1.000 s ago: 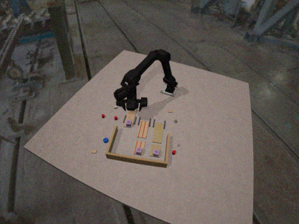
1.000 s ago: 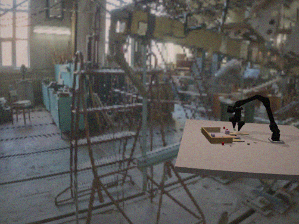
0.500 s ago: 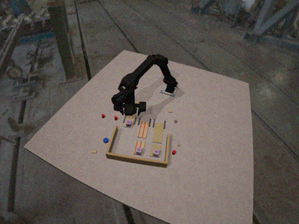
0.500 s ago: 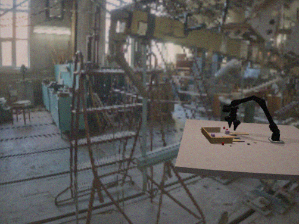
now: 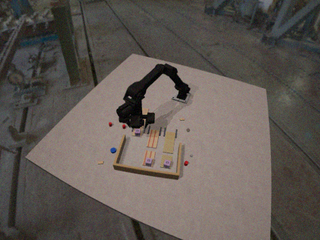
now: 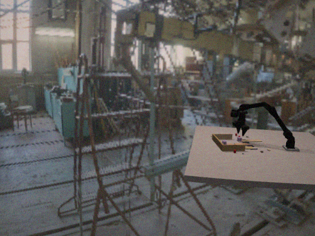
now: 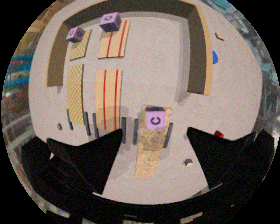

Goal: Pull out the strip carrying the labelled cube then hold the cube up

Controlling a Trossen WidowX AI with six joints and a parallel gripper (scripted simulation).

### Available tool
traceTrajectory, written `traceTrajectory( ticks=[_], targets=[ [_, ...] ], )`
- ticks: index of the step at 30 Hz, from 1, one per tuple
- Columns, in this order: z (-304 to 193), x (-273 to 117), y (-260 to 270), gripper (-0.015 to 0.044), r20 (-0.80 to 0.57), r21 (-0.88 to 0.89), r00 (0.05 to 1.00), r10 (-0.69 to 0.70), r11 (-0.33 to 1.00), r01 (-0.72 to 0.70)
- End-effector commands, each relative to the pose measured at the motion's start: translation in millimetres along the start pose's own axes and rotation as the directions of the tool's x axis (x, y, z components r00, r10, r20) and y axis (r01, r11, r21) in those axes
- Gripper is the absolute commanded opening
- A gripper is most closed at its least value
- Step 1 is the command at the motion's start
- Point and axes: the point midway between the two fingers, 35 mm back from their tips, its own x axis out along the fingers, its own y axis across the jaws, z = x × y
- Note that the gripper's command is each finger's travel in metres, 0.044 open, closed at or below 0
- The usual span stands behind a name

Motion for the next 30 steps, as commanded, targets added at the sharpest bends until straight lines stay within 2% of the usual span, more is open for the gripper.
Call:
traceTrajectory(
  ticks=[1, 4, 5, 30],
  targets=[
    [4.0, -0.7, -1.9, 0.0335, 0.002, 0.003, 1.0, -0.009, 1.0, 0.009],
    [4.2, 4.2, -2.2, 0.0256, 0.002, 0.003, 1.0, -0.009, 1.0, 0.009],
    [4.3, 5.8, -2.3, 0.025, 0.002, 0.003, 1.0, -0.009, 1.0, 0.009],
    [3.9, 46.7, -2.4, 0.025, 0.002, 0.003, 1.0, -0.009, 1.0, 0.009]
  ],
)
